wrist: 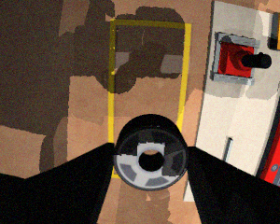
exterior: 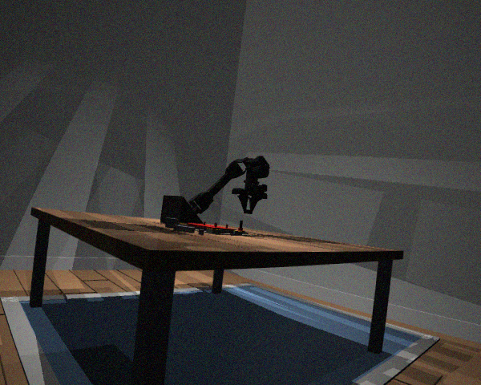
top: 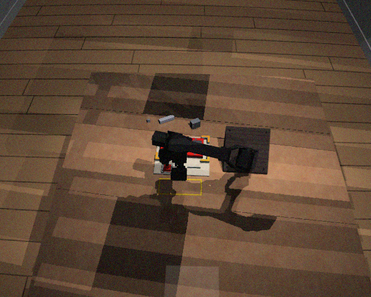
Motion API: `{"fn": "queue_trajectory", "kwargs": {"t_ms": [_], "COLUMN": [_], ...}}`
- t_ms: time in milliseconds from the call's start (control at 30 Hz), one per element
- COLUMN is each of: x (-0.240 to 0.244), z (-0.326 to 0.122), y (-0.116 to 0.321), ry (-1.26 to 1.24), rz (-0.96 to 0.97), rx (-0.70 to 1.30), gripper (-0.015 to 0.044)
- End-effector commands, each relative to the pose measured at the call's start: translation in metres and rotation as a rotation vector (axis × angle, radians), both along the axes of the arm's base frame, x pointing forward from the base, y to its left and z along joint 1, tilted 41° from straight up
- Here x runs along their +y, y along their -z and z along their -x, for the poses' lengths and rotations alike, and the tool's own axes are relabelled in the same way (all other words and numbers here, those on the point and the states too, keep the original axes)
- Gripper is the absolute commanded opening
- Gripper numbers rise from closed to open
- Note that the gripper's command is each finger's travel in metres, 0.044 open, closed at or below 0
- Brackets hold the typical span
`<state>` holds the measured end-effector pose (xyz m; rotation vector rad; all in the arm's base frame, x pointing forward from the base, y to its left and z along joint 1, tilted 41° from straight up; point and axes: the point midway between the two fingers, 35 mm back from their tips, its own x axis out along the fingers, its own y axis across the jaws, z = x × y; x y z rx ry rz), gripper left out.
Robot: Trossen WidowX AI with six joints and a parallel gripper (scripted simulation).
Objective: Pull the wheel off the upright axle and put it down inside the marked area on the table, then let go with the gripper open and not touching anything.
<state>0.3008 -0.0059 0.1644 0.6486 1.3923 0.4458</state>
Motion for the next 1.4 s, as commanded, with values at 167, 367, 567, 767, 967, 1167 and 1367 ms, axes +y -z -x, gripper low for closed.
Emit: {"fn": "queue_trajectory", "kwargs": {"t_ms": [167, 367, 567, 767, 967, 1167, 1367], "x": [0.014, 0.032, 0.053, 0.065, 0.063, 0.063, 0.037], "z": [-0.002, -0.008, -0.012, -0.012, -0.012, -0.012, -0.008], "y": [0.015, 0.037, 0.060, 0.072, 0.069, 0.069, 0.041], "ry": [0.002, 0.002, 0.002, 0.002, -0.005, -0.005, 0.000], "rz": [-0.004, -0.003, -0.005, -0.009, -0.003, -0.003, -0.003], "rx": [0.002, 0.002, 0.001, 0.000, -0.002, -0.002, 0.001], "gripper": [0.0000, 0.0000, 0.0000, 0.0000, 0.0105, 0.0263, 0.0300]}}
